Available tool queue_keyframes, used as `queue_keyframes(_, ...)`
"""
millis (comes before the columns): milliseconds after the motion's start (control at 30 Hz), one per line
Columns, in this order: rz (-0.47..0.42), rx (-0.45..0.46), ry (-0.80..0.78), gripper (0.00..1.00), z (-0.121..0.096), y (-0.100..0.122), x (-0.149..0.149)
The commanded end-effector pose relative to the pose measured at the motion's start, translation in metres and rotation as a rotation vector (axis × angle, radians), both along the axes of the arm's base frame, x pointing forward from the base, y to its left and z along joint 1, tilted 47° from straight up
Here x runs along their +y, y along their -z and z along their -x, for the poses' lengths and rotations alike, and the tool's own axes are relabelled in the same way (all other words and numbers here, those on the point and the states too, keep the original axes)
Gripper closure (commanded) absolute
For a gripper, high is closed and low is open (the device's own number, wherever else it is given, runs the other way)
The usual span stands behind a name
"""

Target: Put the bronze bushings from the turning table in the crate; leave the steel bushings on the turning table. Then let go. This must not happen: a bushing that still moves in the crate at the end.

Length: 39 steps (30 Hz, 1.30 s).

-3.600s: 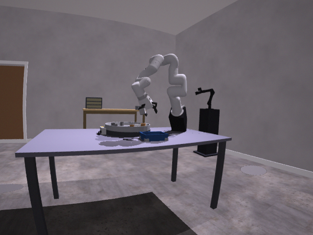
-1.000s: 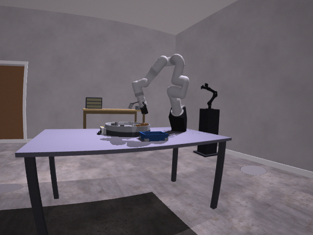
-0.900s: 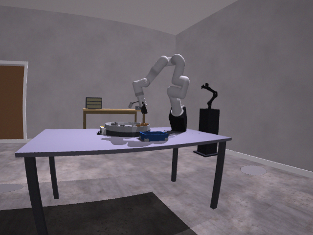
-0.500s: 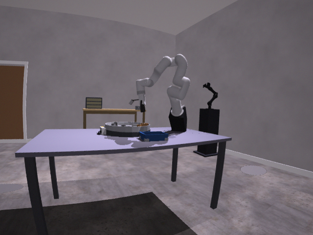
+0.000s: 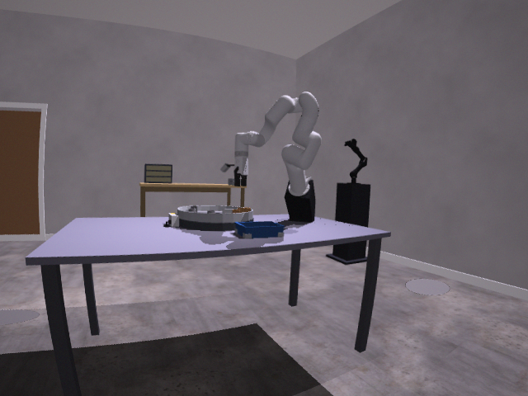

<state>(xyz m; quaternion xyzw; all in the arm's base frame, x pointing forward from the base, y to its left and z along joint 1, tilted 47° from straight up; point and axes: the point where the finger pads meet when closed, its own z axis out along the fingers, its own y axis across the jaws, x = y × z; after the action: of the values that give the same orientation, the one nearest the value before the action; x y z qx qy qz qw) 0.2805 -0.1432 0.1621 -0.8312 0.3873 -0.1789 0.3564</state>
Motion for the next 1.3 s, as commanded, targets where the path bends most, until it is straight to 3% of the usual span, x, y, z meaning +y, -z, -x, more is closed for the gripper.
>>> queue_keyframes(0,-0.001,-0.001,0.011,0.00,0.0001,-0.0002,-0.0027)
queue_keyframes(467,-0.001,-0.001,0.011,0.00,0.0001,-0.0002,-0.0027)
queue_keyframes(500,-0.001,-0.001,0.011,0.88,0.0001,-0.0002,-0.0027)
queue_keyframes(1267,-0.001,-0.001,0.011,0.88,0.0001,-0.0002,-0.0027)
